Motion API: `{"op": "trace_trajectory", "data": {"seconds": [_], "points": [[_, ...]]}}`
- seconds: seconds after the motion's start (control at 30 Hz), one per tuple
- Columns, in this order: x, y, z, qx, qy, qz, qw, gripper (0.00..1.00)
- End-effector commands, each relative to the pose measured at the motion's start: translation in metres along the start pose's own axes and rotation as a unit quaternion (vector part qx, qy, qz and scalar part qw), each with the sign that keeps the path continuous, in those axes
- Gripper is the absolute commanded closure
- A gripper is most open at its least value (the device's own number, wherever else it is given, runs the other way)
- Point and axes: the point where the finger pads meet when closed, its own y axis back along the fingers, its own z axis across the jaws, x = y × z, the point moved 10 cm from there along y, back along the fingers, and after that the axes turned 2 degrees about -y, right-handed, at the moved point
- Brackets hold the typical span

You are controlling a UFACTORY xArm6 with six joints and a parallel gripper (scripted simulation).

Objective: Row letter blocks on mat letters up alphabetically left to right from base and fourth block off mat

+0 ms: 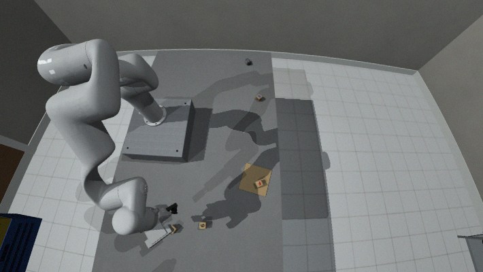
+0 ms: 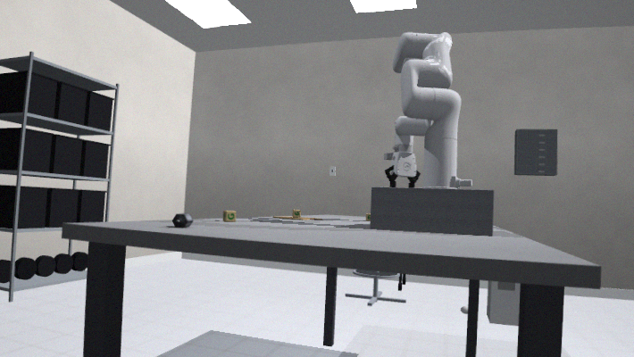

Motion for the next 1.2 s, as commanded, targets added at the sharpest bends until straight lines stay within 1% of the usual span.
{"op": "trace_trajectory", "data": {"seconds": [0.0, 0.2, 0.4, 0.47, 0.5, 0.57, 0.73, 0.97, 1.03, 1.07, 1.17], "points": [[0.018, 0.001, -0.032, 0.002, 0.07, 0.001, 0.998, 0.0], [0.037, 0.001, -0.082, 0.004, 0.171, 0.0, 0.985, 0.0], [0.051, 0.0, -0.134, 0.006, 0.269, 0.0, 0.963, 0.0], [0.051, 0.0, -0.134, 0.006, 0.269, 0.0, 0.963, 0.0], [0.055, 0.0, -0.159, 0.007, 0.315, -0.001, 0.949, 0.0], [0.057, 0.0, -0.172, 0.007, 0.337, -0.001, 0.941, 0.0], [0.061, 0.001, -0.217, 0.008, 0.416, -0.001, 0.91, 0.0], [0.06, 0.001, -0.282, 0.009, 0.519, -0.001, 0.854, 0.0], [0.06, 0.001, -0.282, 0.009, 0.519, -0.001, 0.854, 0.0], [0.057, 0.002, -0.308, 0.009, 0.56, -0.001, 0.829, 0.0], [0.054, 0.002, -0.33, 0.01, 0.592, -0.001, 0.806, 0.0]]}}
